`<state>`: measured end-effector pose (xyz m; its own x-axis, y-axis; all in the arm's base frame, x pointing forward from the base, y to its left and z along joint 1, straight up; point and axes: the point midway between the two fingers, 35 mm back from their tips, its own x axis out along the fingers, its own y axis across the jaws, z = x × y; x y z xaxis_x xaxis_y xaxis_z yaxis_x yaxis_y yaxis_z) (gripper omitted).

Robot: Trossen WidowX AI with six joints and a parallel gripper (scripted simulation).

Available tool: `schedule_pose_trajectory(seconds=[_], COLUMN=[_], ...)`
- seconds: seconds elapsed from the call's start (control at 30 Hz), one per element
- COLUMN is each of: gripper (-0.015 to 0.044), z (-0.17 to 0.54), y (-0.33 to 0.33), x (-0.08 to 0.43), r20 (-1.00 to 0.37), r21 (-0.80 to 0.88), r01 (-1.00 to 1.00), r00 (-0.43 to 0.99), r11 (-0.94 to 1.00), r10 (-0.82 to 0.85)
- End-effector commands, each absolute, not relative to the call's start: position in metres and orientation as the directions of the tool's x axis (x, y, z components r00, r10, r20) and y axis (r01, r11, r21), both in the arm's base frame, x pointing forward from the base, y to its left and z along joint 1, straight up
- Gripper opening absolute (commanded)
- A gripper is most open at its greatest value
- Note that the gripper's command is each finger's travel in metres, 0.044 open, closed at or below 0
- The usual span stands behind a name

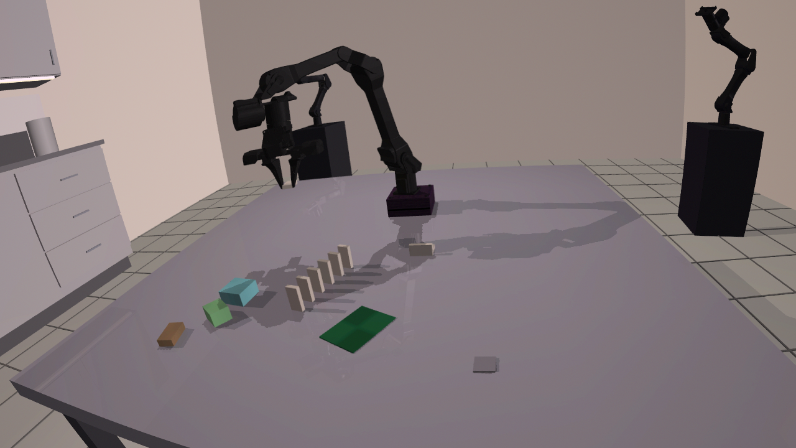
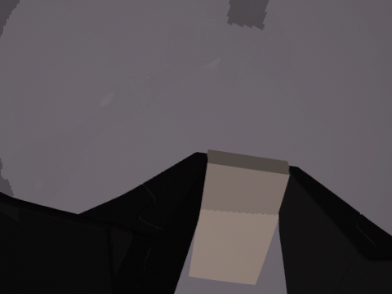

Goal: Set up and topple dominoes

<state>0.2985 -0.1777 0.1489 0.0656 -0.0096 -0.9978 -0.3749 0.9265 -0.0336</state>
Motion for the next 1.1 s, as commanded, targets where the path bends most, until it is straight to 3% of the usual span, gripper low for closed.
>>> schedule_pose_trajectory(seconds=[0.0,0.5,1.07], gripper=[0.0107,0.0107,0.0107], z=[0.139,0.108,0.095], y=[-0.185,-0.216,-0.247], x=[0.308,0.352,0.378], r20=[-0.991,-0.893,-0.673], r21=[-0.037,-0.025,0.049], r01=[-0.327,-0.126,-0.013], r00=[0.13,0.449,0.739], r11=[0.944,0.992,0.999], r10=[0.006,0.035,0.043])
